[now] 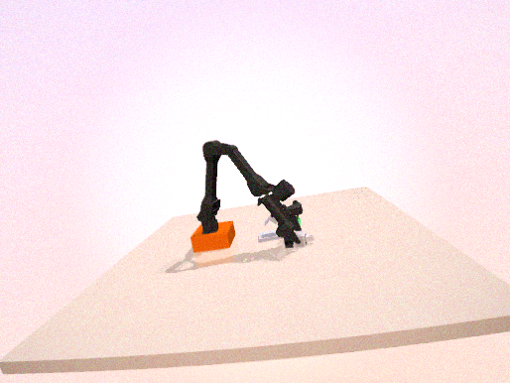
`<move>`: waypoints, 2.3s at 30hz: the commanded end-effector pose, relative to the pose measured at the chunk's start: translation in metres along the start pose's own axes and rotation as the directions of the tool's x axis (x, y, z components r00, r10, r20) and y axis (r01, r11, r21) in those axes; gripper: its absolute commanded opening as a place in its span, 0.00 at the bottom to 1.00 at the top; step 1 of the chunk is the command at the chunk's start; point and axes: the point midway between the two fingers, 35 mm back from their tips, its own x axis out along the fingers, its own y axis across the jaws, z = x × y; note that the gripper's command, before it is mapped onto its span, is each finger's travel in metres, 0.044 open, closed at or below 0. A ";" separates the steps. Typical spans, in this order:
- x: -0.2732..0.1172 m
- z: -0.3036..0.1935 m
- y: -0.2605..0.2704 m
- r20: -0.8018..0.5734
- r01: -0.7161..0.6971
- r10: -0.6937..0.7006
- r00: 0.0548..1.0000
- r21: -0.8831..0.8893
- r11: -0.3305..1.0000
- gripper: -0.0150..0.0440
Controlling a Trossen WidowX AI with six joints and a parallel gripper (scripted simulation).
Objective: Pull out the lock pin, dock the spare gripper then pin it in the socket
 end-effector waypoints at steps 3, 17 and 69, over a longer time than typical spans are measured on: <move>0.009 -0.010 0.000 -0.014 0.003 -0.003 1.000 -0.002 1.000 1.00; 0.012 -0.013 -0.001 -0.014 0.003 -0.003 1.000 -0.002 1.000 0.78; -0.087 0.043 0.001 -0.031 -0.001 0.001 1.000 0.001 1.000 0.25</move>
